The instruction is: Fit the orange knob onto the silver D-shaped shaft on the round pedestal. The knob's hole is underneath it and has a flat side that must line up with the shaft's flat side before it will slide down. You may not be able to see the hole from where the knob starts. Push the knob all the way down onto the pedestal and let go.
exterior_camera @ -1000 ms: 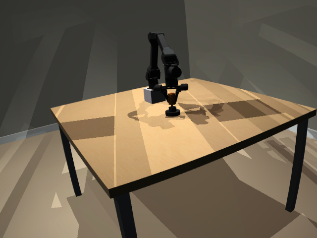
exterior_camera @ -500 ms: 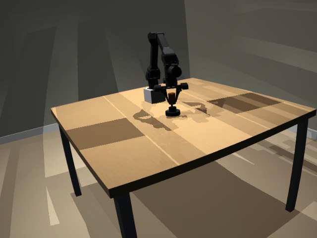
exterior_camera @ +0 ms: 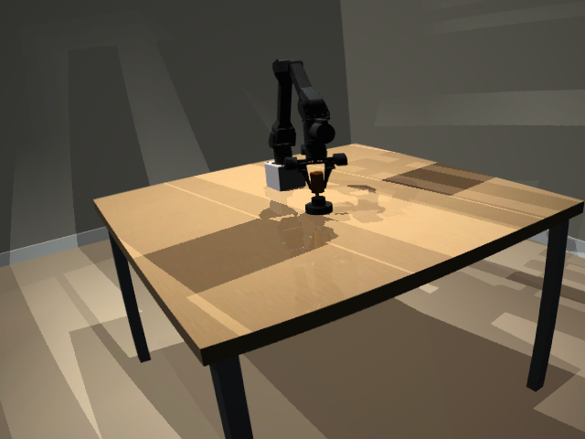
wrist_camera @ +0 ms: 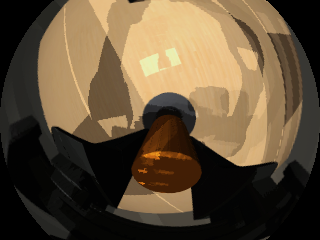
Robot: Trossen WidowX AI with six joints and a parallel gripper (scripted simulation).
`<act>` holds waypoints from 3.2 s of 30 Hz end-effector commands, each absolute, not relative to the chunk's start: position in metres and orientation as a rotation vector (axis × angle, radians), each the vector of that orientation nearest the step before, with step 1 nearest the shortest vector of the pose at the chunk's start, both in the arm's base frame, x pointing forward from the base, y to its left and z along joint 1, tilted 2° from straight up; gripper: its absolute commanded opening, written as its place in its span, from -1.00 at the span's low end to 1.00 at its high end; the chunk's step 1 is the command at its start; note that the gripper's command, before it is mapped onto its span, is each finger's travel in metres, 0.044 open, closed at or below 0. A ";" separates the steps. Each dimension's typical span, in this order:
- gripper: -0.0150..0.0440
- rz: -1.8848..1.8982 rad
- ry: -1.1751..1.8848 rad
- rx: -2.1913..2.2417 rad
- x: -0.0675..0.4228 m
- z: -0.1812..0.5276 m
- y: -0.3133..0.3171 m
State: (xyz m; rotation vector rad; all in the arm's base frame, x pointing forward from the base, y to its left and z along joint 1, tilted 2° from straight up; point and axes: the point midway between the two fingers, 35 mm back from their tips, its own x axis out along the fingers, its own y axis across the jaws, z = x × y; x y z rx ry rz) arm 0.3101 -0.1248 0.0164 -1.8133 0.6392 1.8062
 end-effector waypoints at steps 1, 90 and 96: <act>-0.49 1.808 0.640 -1.819 0.311 0.016 -0.125; -0.49 0.286 1.539 -0.268 0.311 0.019 -0.126; -0.49 0.286 1.539 -0.268 0.313 0.016 -0.127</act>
